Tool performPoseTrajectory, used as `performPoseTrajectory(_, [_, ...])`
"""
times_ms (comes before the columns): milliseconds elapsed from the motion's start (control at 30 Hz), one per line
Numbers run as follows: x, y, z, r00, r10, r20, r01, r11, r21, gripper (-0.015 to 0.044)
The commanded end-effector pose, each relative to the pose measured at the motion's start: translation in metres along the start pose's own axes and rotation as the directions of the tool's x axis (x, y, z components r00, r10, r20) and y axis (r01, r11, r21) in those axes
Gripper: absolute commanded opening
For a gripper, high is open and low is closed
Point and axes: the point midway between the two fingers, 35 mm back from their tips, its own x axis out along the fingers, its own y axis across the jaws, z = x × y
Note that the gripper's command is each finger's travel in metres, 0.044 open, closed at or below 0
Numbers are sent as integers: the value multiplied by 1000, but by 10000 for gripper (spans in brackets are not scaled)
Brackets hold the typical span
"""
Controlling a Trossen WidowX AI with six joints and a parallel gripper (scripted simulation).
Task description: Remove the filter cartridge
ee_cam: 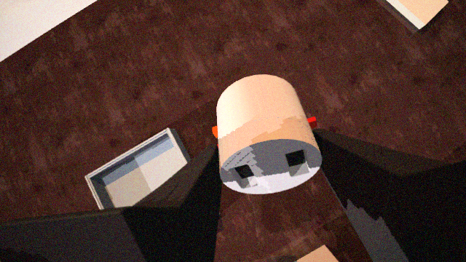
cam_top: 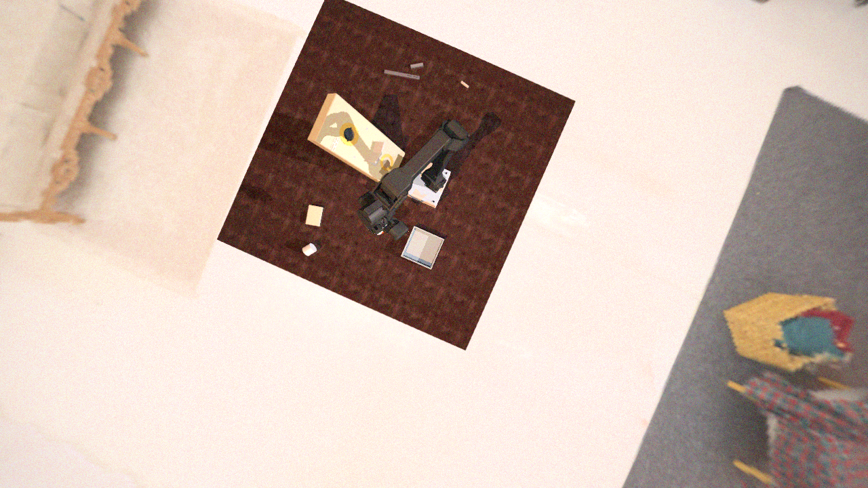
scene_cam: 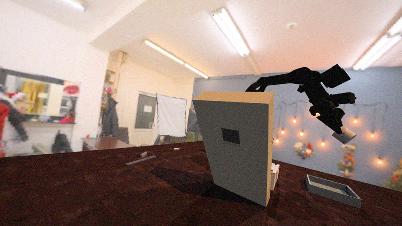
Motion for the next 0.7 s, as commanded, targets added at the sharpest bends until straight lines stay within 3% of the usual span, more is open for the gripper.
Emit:
performPoseTrajectory(0, [14, 18, -5, 999, 37, -2, -37, 997, -63, 0])
performPoseTrajectory(667, [69, 115, -61, 975, 216, -41, -216, 908, -359, 0])
